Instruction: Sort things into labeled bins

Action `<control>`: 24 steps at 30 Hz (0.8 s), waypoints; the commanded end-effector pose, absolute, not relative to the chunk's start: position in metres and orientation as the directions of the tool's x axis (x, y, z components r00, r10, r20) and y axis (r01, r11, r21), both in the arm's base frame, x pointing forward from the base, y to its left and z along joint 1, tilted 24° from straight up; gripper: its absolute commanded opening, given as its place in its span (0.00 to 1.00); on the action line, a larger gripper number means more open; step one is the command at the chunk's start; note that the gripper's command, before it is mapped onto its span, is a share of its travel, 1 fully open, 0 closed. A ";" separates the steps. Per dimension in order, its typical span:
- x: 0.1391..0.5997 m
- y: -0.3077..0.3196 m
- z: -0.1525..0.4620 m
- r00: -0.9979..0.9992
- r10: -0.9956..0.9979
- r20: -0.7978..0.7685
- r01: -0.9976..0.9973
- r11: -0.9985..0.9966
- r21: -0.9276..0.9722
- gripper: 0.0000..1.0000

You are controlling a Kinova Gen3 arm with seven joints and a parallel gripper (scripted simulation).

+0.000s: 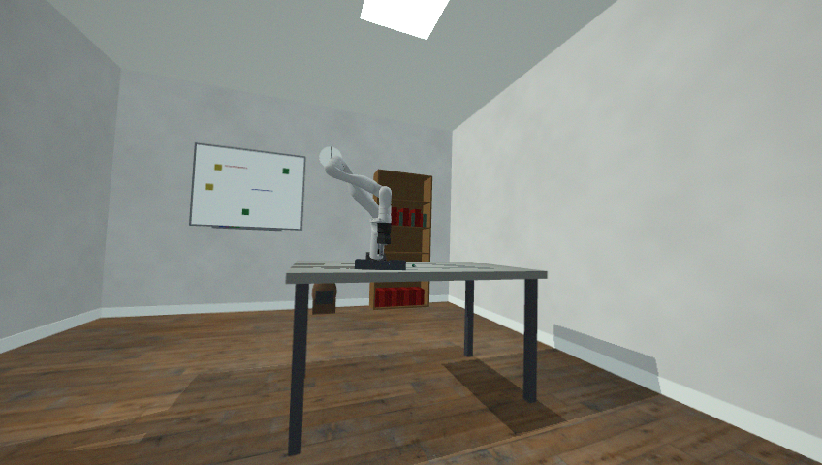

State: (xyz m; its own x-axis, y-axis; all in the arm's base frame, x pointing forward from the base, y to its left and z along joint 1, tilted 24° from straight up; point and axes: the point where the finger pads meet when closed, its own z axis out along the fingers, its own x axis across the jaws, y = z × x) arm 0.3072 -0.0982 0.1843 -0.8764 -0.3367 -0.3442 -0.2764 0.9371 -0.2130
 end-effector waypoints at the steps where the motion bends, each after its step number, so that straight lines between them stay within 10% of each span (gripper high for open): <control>1: 0.305 -0.100 0.190 -0.879 -0.336 -0.339 -0.275 0.937 -0.217 0.32; 14: 0.326 -0.140 0.202 -0.878 -0.336 -0.341 -0.272 0.936 -0.222 0.32; 24: 0.348 -0.176 0.216 -0.913 0.072 -0.403 0.103 0.993 -0.056 0.32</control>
State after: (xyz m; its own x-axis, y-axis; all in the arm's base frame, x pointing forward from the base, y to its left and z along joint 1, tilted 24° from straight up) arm 0.3405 -0.1698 0.2110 -0.9224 -0.0333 -0.3849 0.0075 0.9945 -0.1040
